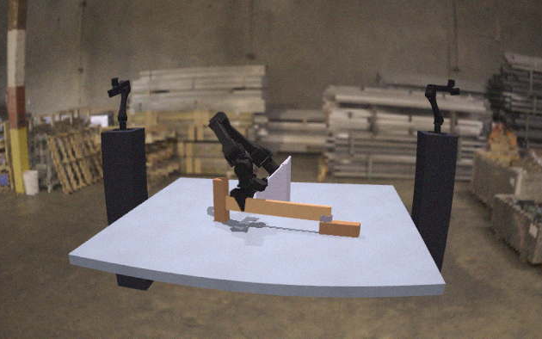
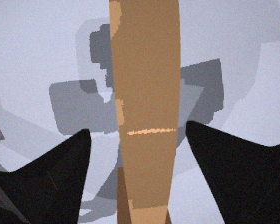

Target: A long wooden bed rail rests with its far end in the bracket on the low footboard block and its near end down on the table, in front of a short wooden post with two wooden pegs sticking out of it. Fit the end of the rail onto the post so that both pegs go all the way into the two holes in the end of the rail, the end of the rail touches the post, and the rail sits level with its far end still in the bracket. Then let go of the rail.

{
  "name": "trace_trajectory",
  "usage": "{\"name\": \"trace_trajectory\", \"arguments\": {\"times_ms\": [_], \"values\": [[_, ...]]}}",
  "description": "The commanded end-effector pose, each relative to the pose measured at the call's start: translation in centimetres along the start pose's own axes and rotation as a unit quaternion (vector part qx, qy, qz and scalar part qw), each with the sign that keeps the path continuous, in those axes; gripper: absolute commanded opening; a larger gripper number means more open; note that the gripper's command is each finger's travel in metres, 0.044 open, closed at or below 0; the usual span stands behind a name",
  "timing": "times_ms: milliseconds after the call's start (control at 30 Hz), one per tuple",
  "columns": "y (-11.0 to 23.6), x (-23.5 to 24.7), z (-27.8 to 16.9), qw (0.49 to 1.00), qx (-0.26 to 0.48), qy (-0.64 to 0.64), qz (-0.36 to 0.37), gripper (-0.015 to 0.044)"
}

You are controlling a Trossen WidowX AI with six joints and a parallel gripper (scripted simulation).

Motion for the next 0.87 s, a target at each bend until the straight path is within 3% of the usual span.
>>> {"name": "trace_trajectory", "arguments": {"times_ms": [0, 200, 367, 833], "values": [[0.0, 0.0, 0.0, 1.000, 0.000, 0.000, 0.000, 0.0420], [0.2, 0.0, 0.2, 1.000, 0.000, 0.000, 0.000, 0.0440], [3.0, 0.3, 3.0, 1.000, -0.001, 0.001, -0.001, 0.0440], [3.0, 0.3, 3.0, 1.000, -0.001, 0.001, -0.001, 0.0440]]}}
Point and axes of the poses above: the point midway between the two fingers, 35 mm back from their tips, its own y axis back along the fingers, its own x axis across the jaws, z = x × y, the point moved 4 cm from there along y, back along the fingers, and after that the axes turned 5 degrees about -y, right-handed, at the moved point
